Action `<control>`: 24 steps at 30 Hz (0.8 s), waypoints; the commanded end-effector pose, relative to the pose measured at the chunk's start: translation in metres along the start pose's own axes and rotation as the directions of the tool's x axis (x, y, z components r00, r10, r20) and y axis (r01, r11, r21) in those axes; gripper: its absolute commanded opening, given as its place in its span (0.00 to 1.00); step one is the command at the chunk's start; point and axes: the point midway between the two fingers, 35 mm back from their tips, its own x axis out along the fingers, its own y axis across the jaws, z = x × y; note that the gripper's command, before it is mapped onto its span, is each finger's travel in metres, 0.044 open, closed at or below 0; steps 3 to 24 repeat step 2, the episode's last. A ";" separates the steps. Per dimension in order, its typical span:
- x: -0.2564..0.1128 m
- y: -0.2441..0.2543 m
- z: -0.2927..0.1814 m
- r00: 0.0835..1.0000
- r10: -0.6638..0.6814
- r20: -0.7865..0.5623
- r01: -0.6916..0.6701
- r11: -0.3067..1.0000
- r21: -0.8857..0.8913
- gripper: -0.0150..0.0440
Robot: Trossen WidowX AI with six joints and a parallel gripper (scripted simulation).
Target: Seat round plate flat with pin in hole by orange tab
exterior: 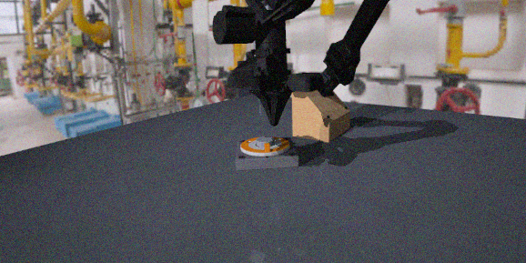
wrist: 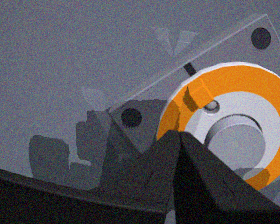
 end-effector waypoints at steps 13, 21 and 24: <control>0.000 0.000 0.000 1.000 0.000 0.000 0.000 1.000 0.006 0.25; 0.000 0.000 0.000 1.000 0.000 0.000 0.000 1.000 0.006 0.25; 0.000 0.000 0.000 1.000 0.000 0.000 0.000 1.000 0.006 0.25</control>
